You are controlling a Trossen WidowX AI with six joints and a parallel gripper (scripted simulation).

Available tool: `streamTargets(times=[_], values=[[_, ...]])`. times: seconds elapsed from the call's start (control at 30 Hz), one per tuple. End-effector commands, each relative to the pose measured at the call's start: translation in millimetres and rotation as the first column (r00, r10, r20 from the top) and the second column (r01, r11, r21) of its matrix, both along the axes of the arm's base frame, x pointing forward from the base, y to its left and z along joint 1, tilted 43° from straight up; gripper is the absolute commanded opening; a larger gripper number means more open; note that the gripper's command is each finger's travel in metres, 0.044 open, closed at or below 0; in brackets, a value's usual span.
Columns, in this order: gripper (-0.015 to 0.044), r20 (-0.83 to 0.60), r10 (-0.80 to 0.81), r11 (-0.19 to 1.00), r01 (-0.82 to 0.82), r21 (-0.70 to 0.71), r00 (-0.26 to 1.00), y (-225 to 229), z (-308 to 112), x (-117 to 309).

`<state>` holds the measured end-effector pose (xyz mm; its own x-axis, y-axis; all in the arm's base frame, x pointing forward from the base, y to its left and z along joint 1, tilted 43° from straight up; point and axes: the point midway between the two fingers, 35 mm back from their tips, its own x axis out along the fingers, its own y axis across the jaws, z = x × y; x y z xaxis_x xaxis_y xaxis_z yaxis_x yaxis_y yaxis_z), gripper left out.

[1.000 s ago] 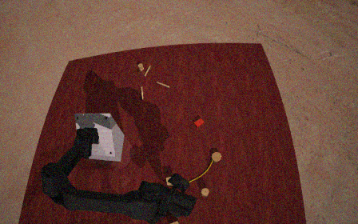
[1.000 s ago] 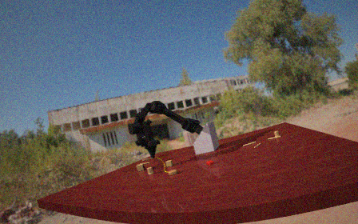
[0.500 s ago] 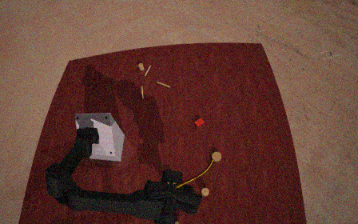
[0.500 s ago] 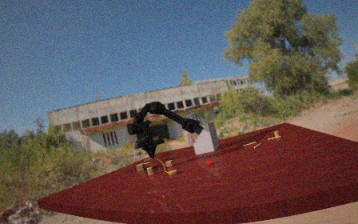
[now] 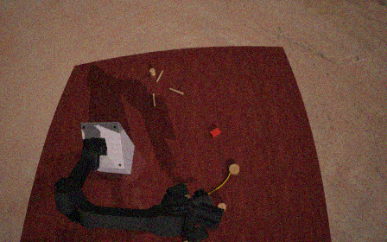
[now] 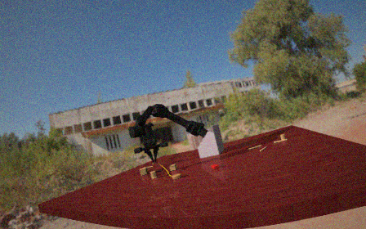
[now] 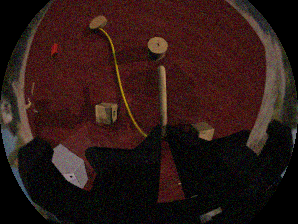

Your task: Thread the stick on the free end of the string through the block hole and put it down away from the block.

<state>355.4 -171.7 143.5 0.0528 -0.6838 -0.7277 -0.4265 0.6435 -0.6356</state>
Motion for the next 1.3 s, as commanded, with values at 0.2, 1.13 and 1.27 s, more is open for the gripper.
streamTargets(times=[0.2,1.13,1.27], values=[[0.0000,-0.254,0.253,0.966,-0.258,0.013,0.934,1,-4,10],[0.0000,-0.702,0.678,0.587,-0.735,0.339,0.217,8,-10,34],[0.0000,-0.704,0.679,0.584,-0.736,0.342,0.211,8,-10,34]])
